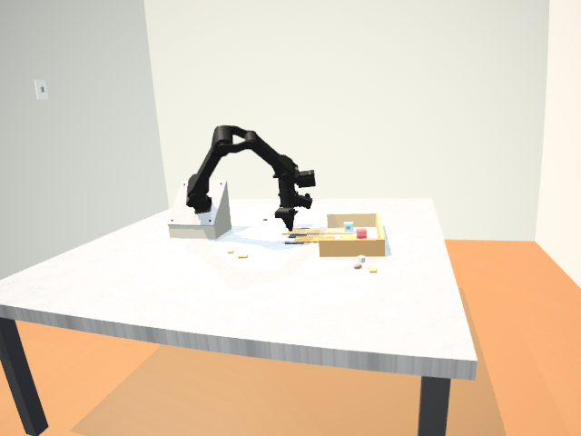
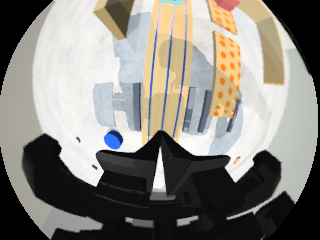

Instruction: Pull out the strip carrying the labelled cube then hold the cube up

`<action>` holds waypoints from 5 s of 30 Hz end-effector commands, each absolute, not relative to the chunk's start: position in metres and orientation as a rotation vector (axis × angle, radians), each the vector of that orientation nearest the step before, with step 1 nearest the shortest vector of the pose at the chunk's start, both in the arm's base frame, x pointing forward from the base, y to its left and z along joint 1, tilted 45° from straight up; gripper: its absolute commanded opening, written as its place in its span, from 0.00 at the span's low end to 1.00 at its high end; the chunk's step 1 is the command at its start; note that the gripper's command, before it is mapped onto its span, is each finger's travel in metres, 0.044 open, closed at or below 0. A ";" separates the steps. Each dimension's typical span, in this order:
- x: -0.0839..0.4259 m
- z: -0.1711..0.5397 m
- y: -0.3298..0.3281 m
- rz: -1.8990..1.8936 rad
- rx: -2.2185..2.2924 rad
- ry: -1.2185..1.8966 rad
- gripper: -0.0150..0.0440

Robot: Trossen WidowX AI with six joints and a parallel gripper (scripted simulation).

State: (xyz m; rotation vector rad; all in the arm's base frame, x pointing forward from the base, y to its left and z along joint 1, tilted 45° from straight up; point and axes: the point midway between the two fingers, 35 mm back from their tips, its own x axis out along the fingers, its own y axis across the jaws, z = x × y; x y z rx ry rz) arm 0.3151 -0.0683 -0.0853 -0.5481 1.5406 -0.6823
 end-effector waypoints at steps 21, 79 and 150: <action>0.271 -0.086 -0.068 -0.684 -0.547 1.565 0.25; 0.189 -0.081 -0.061 -0.683 -0.549 1.569 0.25; 0.227 -0.050 -0.032 -0.712 -0.517 1.551 0.65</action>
